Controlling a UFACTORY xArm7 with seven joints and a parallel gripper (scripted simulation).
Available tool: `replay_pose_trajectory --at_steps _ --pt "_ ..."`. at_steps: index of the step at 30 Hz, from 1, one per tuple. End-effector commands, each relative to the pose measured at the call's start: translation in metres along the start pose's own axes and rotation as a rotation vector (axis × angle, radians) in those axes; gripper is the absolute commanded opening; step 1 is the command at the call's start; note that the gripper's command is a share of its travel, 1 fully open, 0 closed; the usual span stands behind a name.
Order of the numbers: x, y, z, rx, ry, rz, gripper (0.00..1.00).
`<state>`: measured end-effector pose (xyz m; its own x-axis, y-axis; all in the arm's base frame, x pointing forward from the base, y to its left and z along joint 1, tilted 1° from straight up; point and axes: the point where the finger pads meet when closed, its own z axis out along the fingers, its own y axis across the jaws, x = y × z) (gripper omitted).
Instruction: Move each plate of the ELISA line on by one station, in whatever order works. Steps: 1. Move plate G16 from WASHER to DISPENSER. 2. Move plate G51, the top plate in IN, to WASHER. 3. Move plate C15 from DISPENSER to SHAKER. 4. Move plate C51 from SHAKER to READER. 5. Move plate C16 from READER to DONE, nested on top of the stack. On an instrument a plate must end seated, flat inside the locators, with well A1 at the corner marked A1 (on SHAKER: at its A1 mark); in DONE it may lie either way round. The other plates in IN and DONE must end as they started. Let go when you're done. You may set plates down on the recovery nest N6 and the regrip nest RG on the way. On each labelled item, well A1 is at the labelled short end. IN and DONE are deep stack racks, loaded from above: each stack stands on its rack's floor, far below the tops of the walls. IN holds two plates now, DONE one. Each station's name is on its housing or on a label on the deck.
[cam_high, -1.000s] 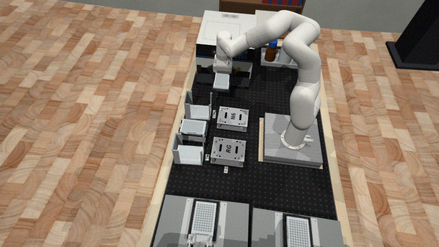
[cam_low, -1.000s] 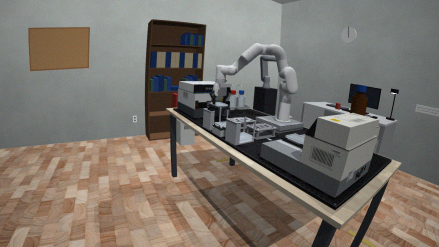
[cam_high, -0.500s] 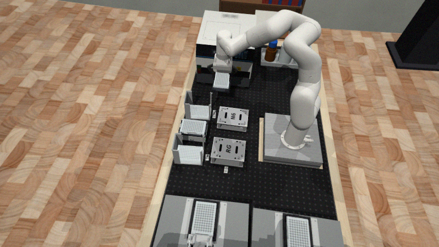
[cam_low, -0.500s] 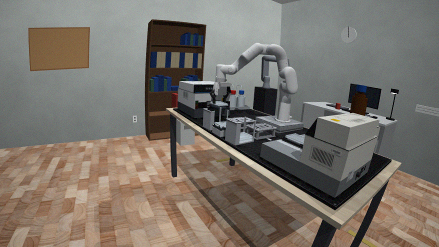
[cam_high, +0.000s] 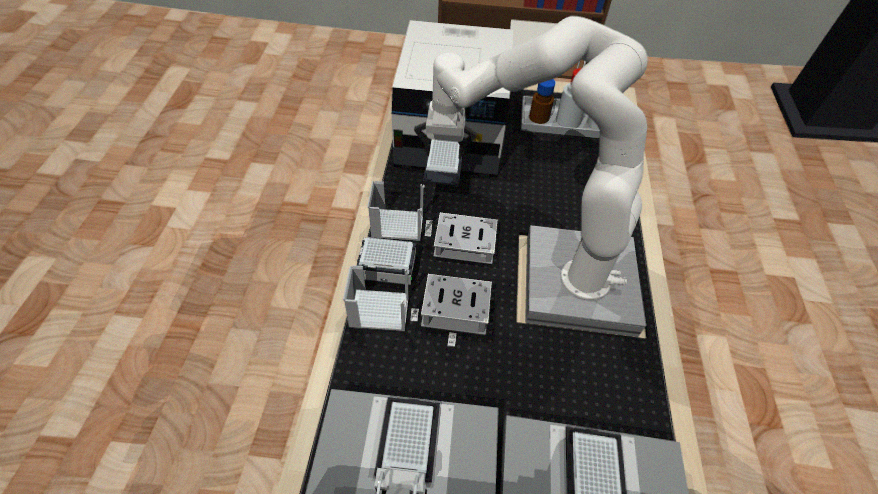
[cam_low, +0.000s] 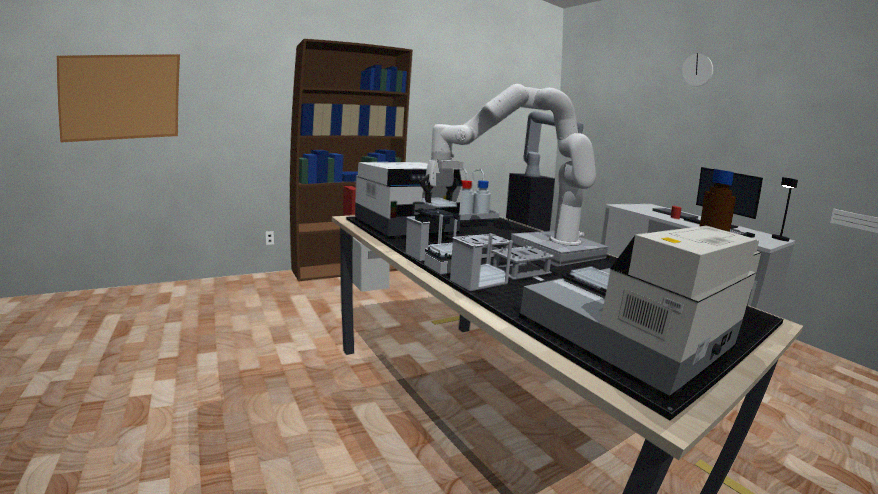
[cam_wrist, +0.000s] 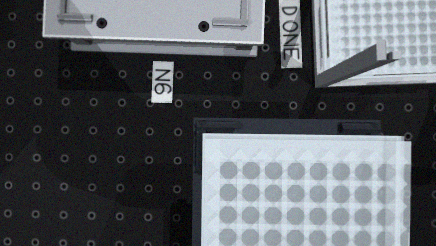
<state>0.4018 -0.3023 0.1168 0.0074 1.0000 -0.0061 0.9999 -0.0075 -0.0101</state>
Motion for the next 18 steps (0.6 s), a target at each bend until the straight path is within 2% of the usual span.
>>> replay_pose_trajectory --at_steps 1,18 --pt "-0.001 0.001 -0.007 -0.005 -0.003 0.000 0.00" --pt "-0.001 0.001 -0.028 -0.005 -0.003 0.000 0.00"
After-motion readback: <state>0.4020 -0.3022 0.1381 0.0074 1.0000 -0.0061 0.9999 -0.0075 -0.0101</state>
